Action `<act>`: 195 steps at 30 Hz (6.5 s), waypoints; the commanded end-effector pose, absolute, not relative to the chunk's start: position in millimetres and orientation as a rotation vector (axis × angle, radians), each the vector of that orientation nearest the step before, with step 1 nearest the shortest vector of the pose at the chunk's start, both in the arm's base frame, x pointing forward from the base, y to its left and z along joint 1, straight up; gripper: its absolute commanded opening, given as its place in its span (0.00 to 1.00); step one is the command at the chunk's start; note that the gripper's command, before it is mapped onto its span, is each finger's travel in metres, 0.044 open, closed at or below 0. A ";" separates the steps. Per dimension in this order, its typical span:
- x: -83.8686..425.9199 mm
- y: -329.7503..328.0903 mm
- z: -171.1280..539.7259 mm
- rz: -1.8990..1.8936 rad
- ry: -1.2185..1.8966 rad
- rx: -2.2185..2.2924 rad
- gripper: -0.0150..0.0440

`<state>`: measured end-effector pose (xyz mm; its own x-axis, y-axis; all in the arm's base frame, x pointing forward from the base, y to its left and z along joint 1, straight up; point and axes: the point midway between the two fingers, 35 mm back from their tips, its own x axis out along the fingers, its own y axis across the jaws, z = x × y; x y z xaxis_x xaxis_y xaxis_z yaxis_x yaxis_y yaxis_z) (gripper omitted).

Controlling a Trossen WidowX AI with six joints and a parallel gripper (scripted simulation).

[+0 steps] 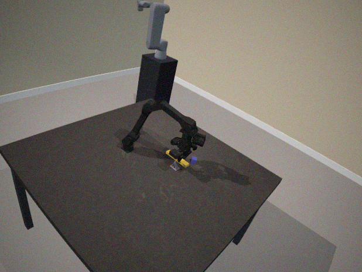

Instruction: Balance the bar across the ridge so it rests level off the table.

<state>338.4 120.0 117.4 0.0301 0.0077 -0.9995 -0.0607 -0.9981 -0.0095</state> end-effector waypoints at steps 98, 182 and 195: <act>338.9 120.4 113.1 2.149 0.053 -2.219 0.25; 338.9 120.4 113.1 2.149 0.053 -2.219 0.57; 338.9 120.4 113.1 2.149 0.053 -2.219 0.97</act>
